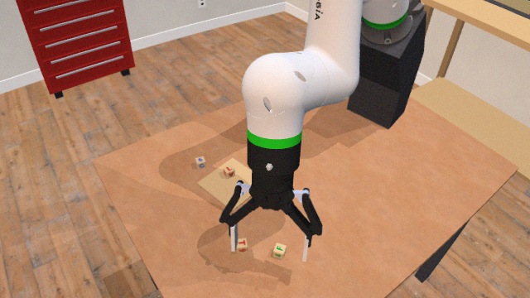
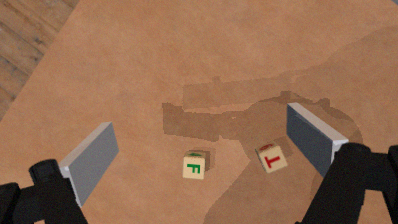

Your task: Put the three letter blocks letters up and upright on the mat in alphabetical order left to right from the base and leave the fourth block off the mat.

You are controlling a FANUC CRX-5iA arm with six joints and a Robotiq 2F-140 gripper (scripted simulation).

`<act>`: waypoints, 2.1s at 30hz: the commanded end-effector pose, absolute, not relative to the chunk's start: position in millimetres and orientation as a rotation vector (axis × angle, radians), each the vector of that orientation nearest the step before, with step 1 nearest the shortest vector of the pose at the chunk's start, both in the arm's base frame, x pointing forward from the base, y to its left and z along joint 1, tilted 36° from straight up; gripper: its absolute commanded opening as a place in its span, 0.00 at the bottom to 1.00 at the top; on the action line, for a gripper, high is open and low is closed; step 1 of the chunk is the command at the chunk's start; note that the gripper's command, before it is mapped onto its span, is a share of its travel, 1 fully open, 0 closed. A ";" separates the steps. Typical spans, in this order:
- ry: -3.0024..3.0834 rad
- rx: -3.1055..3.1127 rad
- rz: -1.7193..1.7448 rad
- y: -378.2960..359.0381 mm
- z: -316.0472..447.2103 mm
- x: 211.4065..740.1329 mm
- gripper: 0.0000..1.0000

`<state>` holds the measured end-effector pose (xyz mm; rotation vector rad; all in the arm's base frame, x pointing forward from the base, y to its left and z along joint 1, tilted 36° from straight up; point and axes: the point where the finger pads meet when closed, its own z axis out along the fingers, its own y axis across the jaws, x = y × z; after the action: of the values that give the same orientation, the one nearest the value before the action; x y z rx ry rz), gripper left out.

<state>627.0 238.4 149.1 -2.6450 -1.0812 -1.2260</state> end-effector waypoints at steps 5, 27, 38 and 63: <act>-1.059 -2.627 -1.327 238.6 148.7 626.9 1.00; -1.064 -2.619 -1.337 235.4 145.2 619.8 1.00; -1.088 -2.575 -1.391 216.6 127.6 580.7 1.00; -1.095 -2.562 -1.406 210.6 122.8 569.4 1.00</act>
<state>582.0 215.4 137.5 -2.5439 -1.1453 -1.2447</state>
